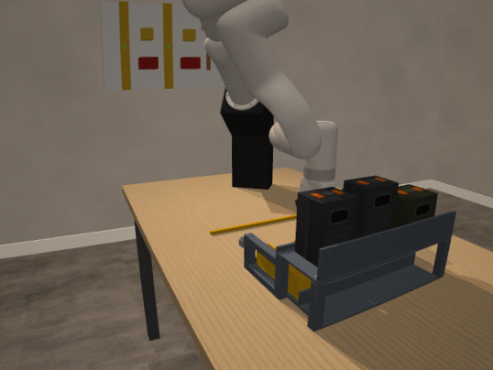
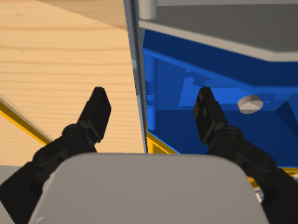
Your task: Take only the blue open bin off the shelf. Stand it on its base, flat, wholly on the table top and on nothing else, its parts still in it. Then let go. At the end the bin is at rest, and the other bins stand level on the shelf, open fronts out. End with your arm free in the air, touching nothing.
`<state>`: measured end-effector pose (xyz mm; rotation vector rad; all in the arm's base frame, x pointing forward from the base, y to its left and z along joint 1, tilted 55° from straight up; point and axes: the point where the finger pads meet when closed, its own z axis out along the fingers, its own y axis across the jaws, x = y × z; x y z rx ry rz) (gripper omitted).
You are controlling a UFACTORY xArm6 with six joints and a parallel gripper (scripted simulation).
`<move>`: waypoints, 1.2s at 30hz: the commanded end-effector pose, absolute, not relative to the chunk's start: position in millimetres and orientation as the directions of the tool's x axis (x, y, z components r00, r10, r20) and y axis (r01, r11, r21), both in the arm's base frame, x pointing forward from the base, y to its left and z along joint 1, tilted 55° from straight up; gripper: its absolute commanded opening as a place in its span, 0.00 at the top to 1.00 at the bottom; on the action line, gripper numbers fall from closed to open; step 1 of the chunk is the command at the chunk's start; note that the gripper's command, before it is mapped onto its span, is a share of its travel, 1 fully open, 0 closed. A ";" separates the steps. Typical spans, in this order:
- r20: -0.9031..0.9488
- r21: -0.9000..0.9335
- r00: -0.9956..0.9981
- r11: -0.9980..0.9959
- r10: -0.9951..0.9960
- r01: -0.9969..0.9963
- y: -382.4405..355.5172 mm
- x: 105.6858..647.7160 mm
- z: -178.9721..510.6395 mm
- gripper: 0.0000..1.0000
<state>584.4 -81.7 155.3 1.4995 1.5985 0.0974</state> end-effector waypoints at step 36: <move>-0.543 0.608 0.156 0.258 0.825 0.751 -80.5 584.2 156.8 1.00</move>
